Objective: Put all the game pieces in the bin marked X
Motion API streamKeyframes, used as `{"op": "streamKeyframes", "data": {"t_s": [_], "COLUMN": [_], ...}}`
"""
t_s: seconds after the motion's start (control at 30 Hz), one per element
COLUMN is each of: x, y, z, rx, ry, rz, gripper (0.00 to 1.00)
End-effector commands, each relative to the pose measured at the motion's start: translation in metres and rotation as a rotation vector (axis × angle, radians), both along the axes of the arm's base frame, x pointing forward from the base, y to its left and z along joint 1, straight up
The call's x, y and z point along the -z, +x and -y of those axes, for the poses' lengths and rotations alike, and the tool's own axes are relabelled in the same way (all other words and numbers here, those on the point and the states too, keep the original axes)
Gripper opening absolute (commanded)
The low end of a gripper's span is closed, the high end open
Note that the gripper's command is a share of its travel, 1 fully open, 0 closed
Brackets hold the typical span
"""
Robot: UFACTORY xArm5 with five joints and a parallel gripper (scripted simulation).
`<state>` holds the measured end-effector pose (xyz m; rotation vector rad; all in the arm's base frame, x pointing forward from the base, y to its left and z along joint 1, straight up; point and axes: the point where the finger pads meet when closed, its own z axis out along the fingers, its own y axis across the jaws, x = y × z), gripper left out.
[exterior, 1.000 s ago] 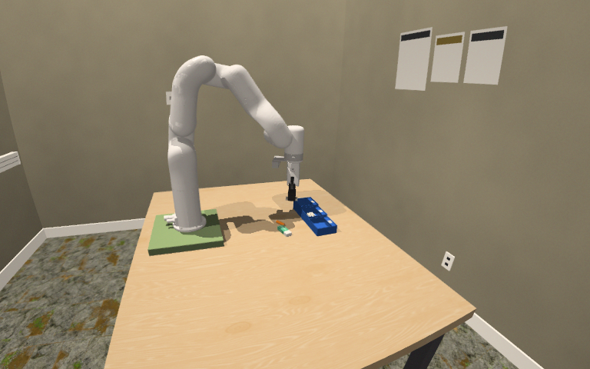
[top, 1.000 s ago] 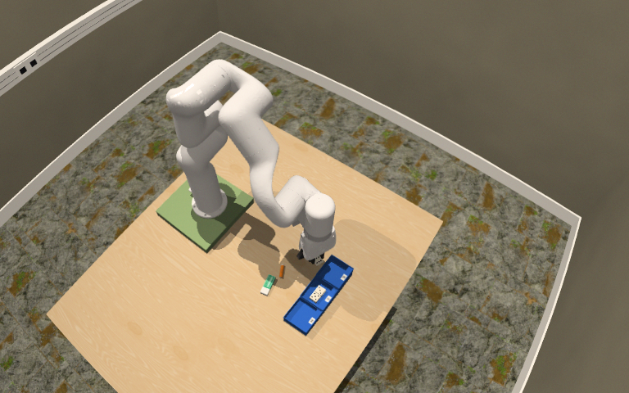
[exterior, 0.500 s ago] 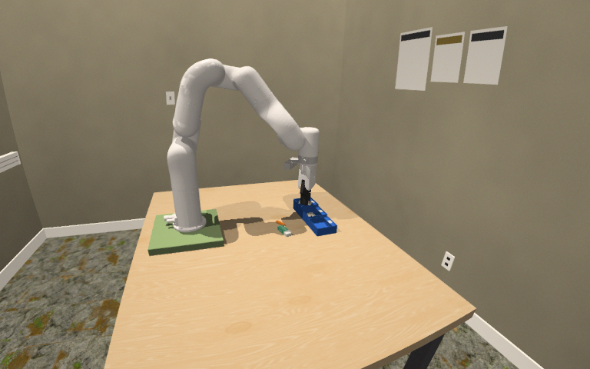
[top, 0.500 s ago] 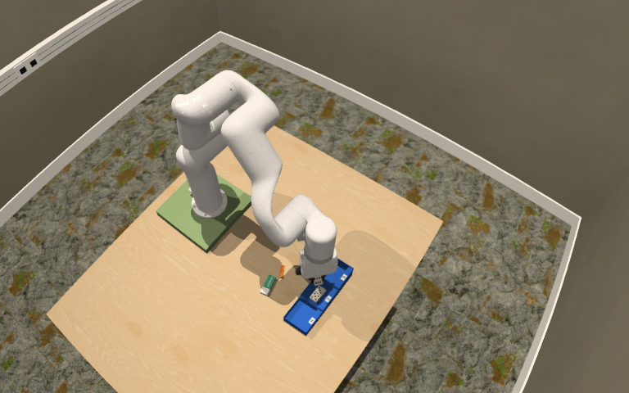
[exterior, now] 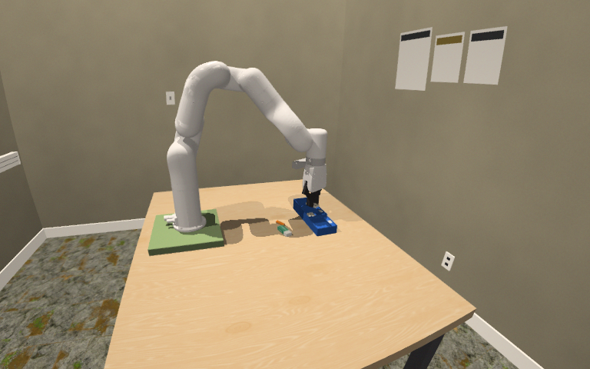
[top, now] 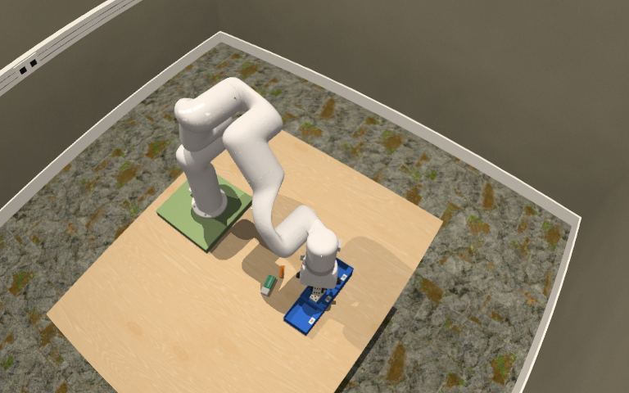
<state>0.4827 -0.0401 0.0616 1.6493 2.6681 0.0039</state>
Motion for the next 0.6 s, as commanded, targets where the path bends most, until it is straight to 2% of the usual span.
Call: {"op": "streamKeyframes", "data": {"t_s": [0.0,0.2,0.27,0.3,0.37,0.57], "x": [-0.0015,-0.0015,-0.0015,-0.0015,-0.0015,-0.0015], "y": [0.0018,0.0018,0.0018,0.0018,0.0018,0.0017], "z": [0.0004,0.0005,0.0005,0.0005,0.0004,0.0004], "rx": [0.157,0.326,0.326,0.408,0.453,0.455], "ry": [0.001,0.002,0.002,0.002,0.002,0.002], "rz": [0.002,0.0,0.0,-0.002,-0.002,-0.002], "gripper": [0.21,0.21,0.21,0.21,0.21,0.21]}}
